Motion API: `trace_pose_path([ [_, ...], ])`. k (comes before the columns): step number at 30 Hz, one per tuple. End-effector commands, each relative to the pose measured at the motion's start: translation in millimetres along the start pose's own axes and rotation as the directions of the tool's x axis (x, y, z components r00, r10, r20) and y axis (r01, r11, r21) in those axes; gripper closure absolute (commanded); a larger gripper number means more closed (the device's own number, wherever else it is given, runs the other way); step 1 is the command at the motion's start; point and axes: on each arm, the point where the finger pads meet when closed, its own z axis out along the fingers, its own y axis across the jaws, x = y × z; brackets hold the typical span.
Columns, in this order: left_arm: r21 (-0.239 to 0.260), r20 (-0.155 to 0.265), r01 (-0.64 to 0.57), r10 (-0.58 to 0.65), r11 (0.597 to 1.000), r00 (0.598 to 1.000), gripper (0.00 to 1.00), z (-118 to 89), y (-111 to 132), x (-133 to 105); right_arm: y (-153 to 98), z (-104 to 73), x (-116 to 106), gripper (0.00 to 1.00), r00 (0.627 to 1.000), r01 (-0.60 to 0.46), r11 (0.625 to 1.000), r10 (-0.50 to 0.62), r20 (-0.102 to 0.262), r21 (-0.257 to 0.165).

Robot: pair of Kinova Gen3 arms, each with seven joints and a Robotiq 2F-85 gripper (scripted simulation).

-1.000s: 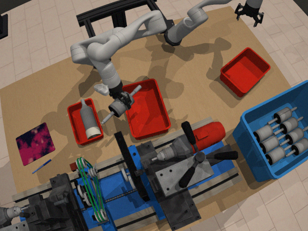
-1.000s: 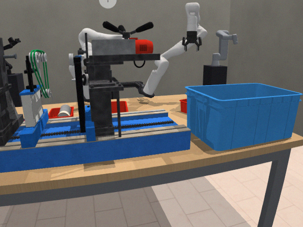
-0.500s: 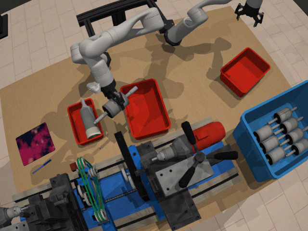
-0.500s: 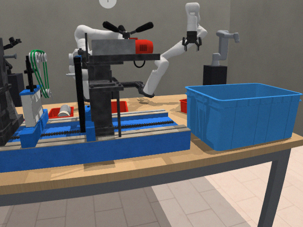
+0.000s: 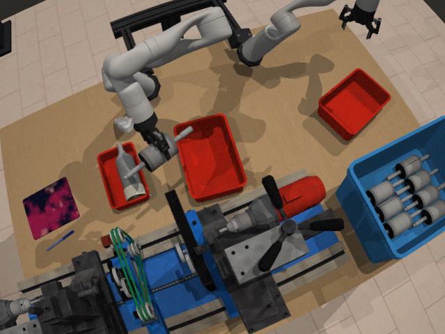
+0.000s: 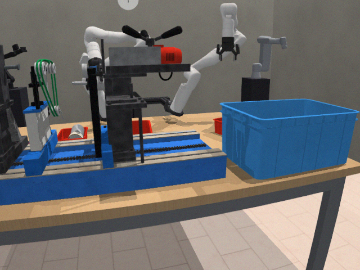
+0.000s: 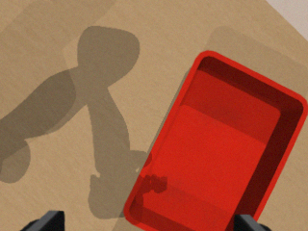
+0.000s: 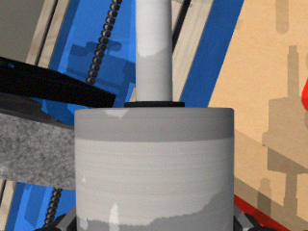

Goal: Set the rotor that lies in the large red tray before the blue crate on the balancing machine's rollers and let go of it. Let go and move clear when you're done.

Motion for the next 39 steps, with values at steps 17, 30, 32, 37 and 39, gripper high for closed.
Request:
trace_pose_path([
  [17,-0.001,0.0,0.0,0.0,1.0,1.0,0.002,0,0,0,-22,-33.9,42,0.903,0.996,-0.071,0.991,0.076,-0.039,0.116],
  [30,-0.001,0.0,0.0,0.0,1.0,1.0,0.002,0,0,0,-34,-53.6,66,0.903,0.991,-0.111,0.977,0.124,-0.058,0.184],
  [32,-0.001,0.0,0.0,0.0,1.0,1.0,0.002,0,0,0,-36,-57.0,71,0.903,0.989,-0.118,0.974,0.132,-0.061,0.196],
  [37,-0.001,0.0,0.0,0.0,1.0,1.0,0.002,0,0,0,-42,-65.4,81,0.903,0.986,-0.134,0.965,0.153,-0.068,0.225],
  [39,-0.001,0.0,0.0,0.0,1.0,1.0,0.002,0,0,0,-44,-68.7,85,0.903,0.984,-0.14,0.962,0.161,-0.07,0.236],
])
